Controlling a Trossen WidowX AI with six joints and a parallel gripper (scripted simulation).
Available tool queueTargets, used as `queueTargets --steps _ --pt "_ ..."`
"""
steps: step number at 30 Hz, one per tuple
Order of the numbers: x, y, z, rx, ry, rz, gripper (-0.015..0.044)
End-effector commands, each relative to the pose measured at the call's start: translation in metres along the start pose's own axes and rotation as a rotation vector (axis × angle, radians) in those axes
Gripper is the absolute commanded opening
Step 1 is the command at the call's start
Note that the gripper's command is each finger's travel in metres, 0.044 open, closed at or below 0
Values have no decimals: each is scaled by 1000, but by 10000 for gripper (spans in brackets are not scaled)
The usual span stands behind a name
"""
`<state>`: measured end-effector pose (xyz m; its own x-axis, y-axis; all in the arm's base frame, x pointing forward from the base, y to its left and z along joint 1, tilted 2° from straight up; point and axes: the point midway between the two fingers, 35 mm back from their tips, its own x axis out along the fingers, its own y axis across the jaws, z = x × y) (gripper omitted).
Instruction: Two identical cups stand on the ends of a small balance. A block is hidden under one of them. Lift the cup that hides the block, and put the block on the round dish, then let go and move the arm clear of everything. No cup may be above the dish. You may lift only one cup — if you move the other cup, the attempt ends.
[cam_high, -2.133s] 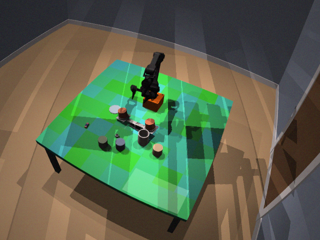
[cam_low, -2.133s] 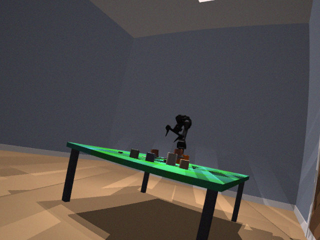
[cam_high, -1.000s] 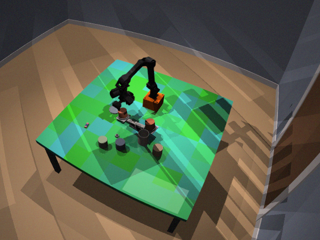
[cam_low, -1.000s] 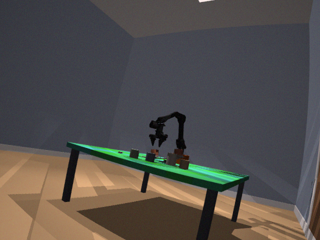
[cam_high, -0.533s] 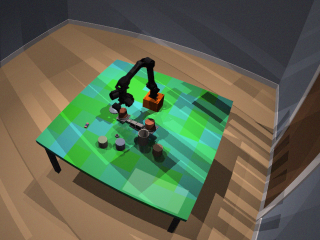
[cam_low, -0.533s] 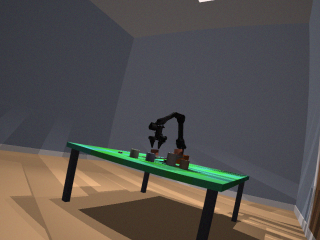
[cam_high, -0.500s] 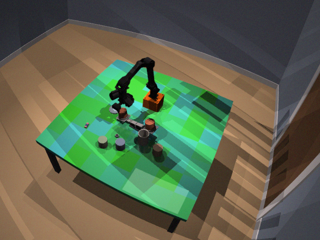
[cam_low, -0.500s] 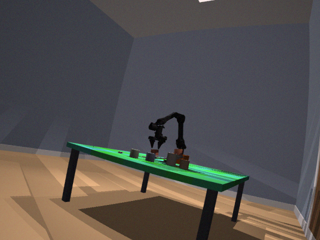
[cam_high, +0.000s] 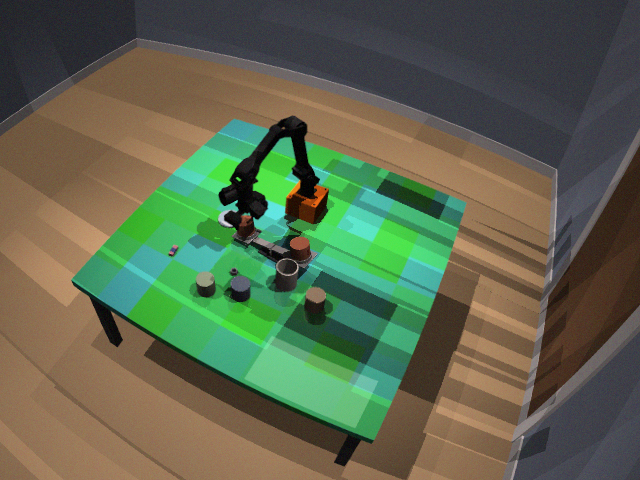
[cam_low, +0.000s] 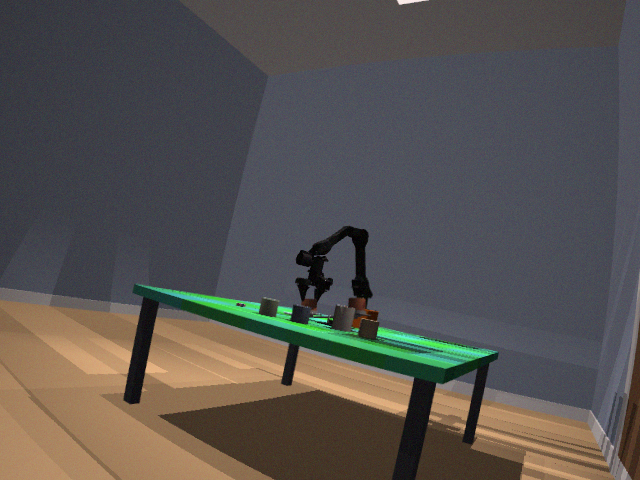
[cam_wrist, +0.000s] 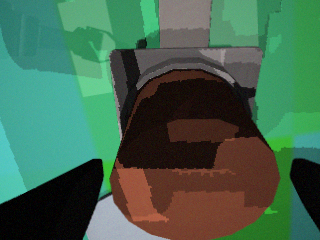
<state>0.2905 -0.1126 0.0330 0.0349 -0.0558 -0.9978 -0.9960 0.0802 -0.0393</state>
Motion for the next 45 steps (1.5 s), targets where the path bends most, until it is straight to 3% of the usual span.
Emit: queueTargets --steps 1,18,21,29,41,45 --pt "8 1 1 -5 -7 3 440" --pt "32 3 2 -5 -7 4 440" --pt "32 3 2 -5 -7 4 361" --pt "32 3 2 -5 -7 4 308" --pt "22 1 1 -5 -7 3 0" --pt "18 0 1 -5 -7 3 0"
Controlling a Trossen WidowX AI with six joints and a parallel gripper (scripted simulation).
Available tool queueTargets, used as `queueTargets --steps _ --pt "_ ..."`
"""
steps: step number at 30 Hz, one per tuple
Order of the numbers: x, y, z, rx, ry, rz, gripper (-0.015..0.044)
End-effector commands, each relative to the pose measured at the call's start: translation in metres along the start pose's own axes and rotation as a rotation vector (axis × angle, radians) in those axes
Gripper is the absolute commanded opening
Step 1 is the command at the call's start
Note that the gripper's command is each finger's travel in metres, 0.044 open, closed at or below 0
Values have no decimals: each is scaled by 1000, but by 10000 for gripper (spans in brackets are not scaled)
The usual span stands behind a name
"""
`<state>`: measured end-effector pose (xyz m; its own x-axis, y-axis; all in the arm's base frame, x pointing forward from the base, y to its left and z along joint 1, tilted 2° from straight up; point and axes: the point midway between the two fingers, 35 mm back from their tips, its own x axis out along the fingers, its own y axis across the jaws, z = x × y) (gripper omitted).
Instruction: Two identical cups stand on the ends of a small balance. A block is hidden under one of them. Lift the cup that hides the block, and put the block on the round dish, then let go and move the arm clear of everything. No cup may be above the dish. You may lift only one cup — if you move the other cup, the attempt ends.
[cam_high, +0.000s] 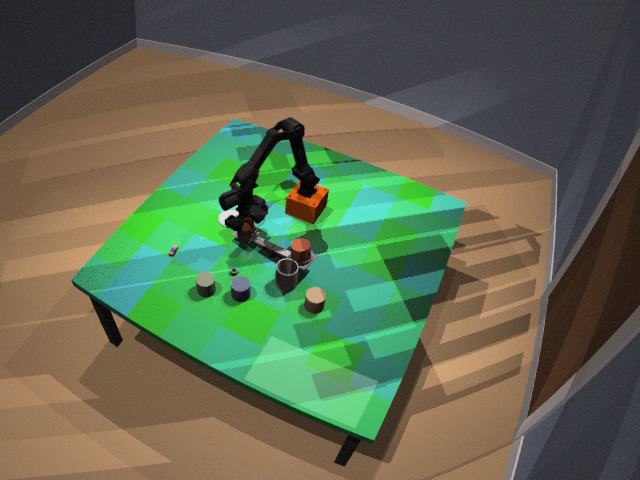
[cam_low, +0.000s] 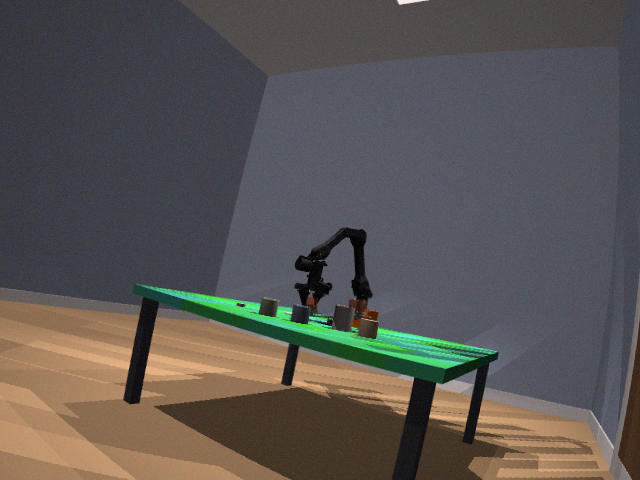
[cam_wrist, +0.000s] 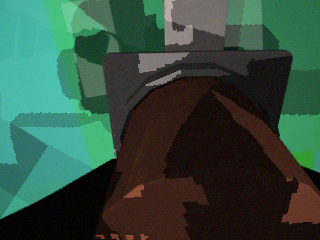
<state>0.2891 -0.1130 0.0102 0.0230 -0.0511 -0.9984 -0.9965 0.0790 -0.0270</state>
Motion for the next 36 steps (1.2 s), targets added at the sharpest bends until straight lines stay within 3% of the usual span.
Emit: queueTargets --steps 1,36 --pt "-6 -3 0 -3 -3 -9 0" --pt "-50 -7 -1 -3 -3 -10 0"
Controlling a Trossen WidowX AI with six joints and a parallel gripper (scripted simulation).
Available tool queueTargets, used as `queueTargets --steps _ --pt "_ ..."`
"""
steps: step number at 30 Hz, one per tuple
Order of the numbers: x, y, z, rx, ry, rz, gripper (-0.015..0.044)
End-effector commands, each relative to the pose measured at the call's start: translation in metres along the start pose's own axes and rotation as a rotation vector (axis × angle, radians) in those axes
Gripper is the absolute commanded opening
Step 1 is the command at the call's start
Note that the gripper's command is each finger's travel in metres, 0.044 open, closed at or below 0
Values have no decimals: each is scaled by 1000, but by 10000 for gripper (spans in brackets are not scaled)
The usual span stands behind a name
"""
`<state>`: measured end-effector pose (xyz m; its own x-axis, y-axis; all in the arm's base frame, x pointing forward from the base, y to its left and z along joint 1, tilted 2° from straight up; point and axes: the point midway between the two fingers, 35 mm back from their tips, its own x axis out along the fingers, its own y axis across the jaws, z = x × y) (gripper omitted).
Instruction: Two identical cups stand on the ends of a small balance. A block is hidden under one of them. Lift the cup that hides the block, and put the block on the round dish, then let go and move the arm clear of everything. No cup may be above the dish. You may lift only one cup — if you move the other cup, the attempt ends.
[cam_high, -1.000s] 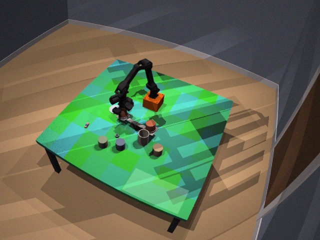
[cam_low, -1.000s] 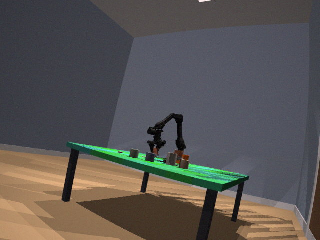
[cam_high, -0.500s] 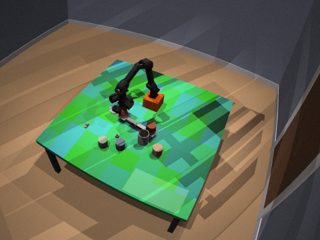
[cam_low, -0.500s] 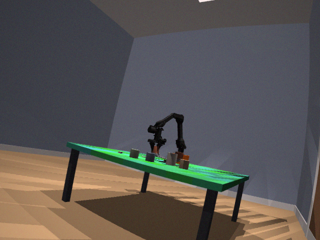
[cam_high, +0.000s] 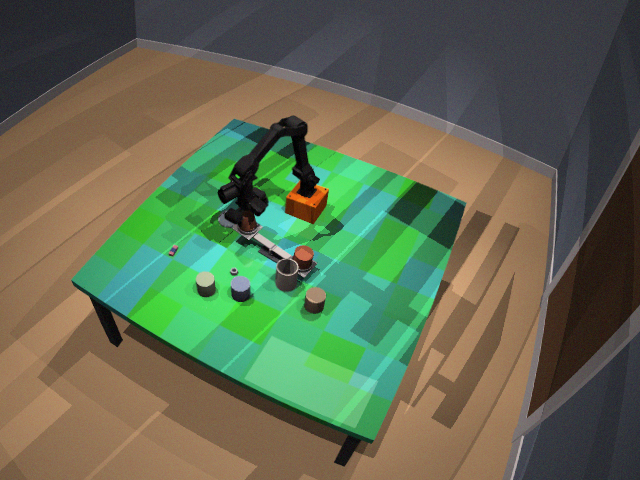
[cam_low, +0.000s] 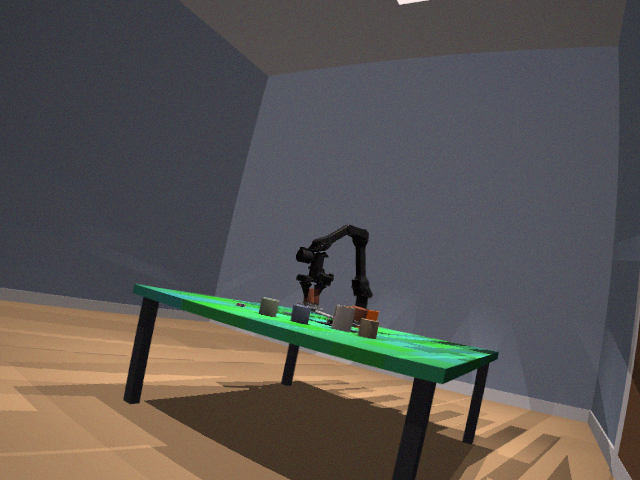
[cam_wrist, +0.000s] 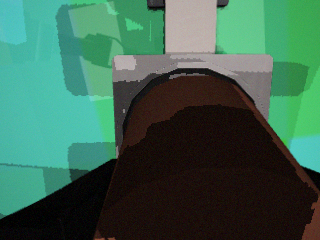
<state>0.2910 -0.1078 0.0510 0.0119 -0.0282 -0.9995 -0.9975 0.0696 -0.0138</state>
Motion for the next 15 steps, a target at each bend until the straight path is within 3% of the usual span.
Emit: queueTargets --steps 1,15 --pt "-10 -5 -4 7 19 -23 0" --pt "-28 -4 -4 7 19 -23 0"
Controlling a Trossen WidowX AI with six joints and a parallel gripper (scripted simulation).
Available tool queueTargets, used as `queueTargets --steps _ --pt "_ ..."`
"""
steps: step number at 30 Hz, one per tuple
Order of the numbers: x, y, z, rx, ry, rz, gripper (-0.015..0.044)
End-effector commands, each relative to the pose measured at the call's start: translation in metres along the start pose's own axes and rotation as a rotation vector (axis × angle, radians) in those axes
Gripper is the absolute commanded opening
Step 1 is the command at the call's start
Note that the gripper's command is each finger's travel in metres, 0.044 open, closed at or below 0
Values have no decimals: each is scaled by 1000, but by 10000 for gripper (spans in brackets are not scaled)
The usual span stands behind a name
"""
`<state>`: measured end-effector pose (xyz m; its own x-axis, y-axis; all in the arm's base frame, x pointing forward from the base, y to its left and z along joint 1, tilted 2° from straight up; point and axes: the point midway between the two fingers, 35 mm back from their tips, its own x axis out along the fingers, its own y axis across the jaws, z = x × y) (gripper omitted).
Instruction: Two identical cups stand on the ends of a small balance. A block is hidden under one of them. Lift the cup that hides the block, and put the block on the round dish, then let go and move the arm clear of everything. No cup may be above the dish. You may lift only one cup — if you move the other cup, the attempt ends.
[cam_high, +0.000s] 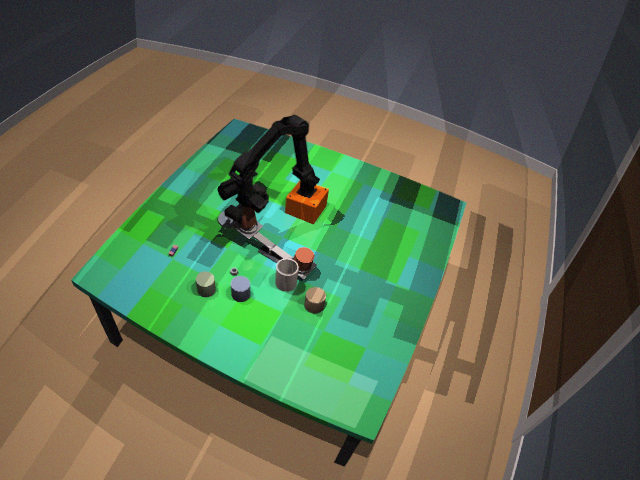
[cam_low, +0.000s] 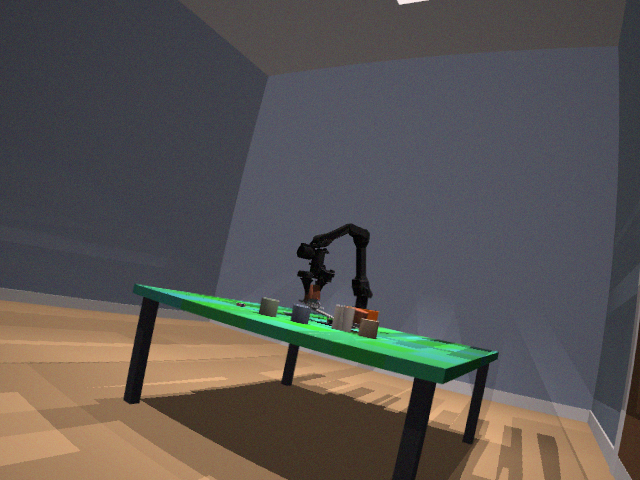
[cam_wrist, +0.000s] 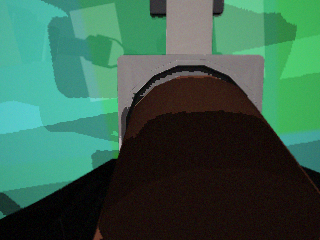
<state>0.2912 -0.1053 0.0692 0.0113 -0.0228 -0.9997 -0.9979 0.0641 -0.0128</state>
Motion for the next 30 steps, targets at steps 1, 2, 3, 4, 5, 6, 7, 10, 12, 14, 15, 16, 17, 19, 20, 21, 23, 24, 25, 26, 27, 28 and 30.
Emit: queueTargets --steps 1,2,3,4,5,6,7,10,12,14,15,16,17,19,20,21,23,24,25,26,27,28,30 --pt "-11 -4 -6 12 24 -23 0" --pt "-12 -4 -6 12 24 -23 0" --pt "-14 -4 -6 12 24 -23 0" --pt "-15 -3 -6 12 24 -23 0" --pt "-16 -3 -6 12 24 -23 0" --pt "-17 -3 -6 12 24 -23 0" --pt "-19 -3 -6 12 24 -23 0" --pt "-23 -3 -5 12 24 -23 0" --pt "-25 -2 -5 12 24 -23 0" --pt "-28 -2 -5 12 24 -23 0" --pt "-29 -2 -5 12 24 -23 0" --pt "-30 -2 -5 12 24 -23 0" --pt "-32 -2 -5 12 24 -23 0" --pt "-34 -1 -5 12 24 -23 0" --pt "-35 -1 -5 12 24 -23 0" --pt "-37 -1 -5 12 24 -23 0" --pt "-39 0 -5 12 24 -23 0" --pt "-41 0 -4 12 24 -23 0" --pt "-42 0 -4 12 24 -23 0" --pt "-43 0 -4 12 24 -23 0" --pt "-44 1 -4 12 24 -23 0" --pt "-46 1 -4 12 24 -23 0" --pt "-48 1 -4 12 24 -23 0"
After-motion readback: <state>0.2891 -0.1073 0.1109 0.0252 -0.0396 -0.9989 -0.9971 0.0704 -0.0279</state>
